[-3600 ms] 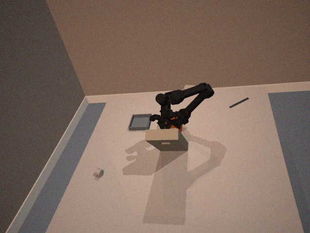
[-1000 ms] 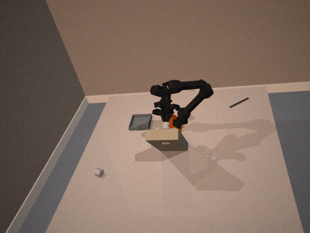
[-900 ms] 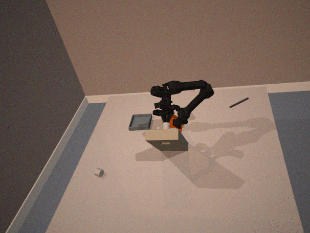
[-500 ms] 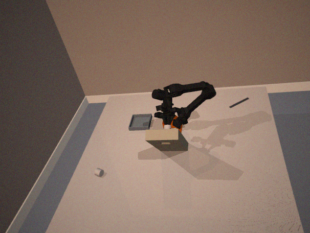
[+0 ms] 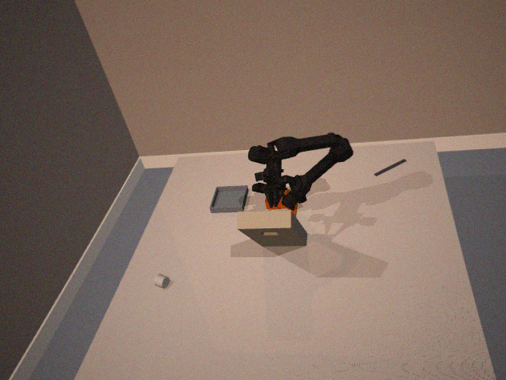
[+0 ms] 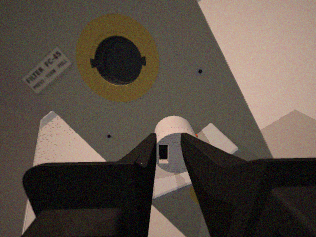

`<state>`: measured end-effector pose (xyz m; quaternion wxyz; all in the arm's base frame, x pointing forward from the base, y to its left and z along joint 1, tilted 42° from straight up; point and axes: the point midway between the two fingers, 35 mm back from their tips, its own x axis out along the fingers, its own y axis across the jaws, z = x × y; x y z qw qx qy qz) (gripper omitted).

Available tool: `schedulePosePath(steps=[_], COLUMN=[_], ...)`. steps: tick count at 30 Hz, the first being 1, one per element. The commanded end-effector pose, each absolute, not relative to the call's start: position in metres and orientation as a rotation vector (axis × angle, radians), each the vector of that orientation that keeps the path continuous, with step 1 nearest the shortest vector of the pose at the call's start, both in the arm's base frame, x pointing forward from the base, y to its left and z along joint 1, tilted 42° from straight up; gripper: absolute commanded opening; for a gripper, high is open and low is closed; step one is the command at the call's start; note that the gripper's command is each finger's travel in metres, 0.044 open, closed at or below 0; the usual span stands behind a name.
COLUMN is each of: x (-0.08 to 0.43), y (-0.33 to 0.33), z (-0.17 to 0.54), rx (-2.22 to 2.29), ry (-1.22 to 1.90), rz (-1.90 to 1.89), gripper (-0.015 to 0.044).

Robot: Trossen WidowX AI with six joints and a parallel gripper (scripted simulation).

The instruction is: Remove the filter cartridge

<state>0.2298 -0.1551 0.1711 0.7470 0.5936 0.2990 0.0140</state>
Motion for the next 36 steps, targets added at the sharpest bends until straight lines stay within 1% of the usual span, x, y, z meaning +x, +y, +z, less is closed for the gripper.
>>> schedulePosePath(steps=[1, 10, 13, 26, 28, 31, 36], x=[0.227, 0.26, 0.263, 0.257, 0.256, 0.248, 0.225], y=[-0.151, -0.193, -0.196, -0.243, -0.238, -0.214, -0.168], z=[0.169, 0.217, 0.221, 0.275, 0.267, 0.237, 0.19], rx=[1.292, 1.292, 1.292, 1.275, 1.227, 1.016, 0.654], ry=[0.641, 0.64, 0.64, 0.636, 0.662, 0.775, 0.946], rz=[0.038, 0.038, 0.038, 0.037, 0.048, 0.123, 0.339], gripper=[0.0099, 0.0099, 0.0099, 0.044, 0.0387, 0.0309, 0.0305])
